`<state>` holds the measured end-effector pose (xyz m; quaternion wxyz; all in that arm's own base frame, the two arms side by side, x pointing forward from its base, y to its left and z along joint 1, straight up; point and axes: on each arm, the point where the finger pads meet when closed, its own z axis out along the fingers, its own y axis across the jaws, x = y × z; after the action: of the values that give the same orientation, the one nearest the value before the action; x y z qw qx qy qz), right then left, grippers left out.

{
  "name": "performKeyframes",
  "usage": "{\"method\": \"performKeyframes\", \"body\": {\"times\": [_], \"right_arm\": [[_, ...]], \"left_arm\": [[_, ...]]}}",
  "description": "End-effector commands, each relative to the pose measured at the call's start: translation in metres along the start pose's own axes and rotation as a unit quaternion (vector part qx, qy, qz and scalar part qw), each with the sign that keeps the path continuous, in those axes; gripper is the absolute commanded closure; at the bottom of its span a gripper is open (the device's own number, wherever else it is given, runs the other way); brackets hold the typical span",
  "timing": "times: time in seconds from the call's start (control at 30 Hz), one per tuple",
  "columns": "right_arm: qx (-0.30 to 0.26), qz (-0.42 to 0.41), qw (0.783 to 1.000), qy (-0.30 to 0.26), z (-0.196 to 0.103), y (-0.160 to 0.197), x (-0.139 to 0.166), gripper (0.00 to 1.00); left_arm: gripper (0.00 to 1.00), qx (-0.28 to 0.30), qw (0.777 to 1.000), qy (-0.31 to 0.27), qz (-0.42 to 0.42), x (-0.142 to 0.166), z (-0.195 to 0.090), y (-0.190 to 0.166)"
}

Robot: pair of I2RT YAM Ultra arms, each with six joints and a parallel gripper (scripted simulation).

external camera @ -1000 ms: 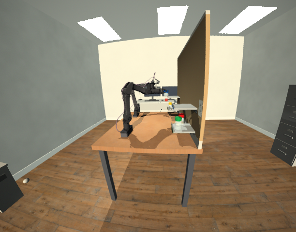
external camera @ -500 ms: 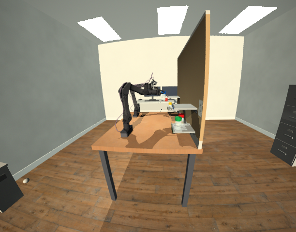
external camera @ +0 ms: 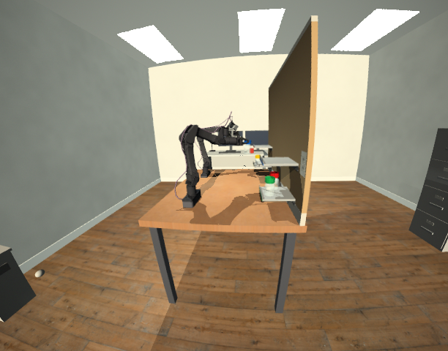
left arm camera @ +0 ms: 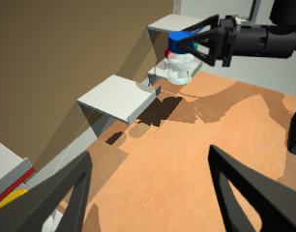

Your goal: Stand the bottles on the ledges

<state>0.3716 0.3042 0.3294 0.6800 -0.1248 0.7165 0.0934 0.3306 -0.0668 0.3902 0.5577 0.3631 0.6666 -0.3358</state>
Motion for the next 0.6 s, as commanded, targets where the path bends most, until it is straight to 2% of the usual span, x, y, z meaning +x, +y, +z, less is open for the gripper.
{"method": "performKeyframes", "body": {"times": [0.0, 0.13, 0.23, 0.3, 0.47, 0.57], "right_arm": [[0.008, 0.023, 0.999, -0.036, -0.011, -0.011, -0.036, 0.51], [0.008, -0.002, 1.000, 0.001, -0.012, -0.011, -0.034, 0.51], [-0.037, 0.004, 0.999, -0.010, -0.014, -0.008, -0.058, 0.51], [-0.037, 0.004, 0.999, -0.010, -0.014, -0.008, -0.058, 0.51], [-0.083, 0.000, 0.997, -0.006, -0.031, -0.063, -0.060, 0.51], [-0.089, 0.000, 0.996, -0.007, -0.037, -0.094, -0.060, 0.51]], "left_arm": [[0.13, 0.008, 1.000, -0.006, 0.005, -0.008, -0.003, -0.005], [0.13, 0.008, 1.000, -0.006, 0.005, -0.008, -0.003, -0.005], [0.13, 0.008, 1.000, -0.006, 0.005, -0.008, -0.003, -0.005], [0.13, 0.008, 1.000, -0.006, 0.005, -0.008, -0.003, -0.005], [0.13, 0.008, 1.000, -0.006, 0.005, -0.008, -0.003, -0.005], [0.13, 0.008, 1.000, -0.006, 0.005, -0.008, -0.003, -0.005]]}}
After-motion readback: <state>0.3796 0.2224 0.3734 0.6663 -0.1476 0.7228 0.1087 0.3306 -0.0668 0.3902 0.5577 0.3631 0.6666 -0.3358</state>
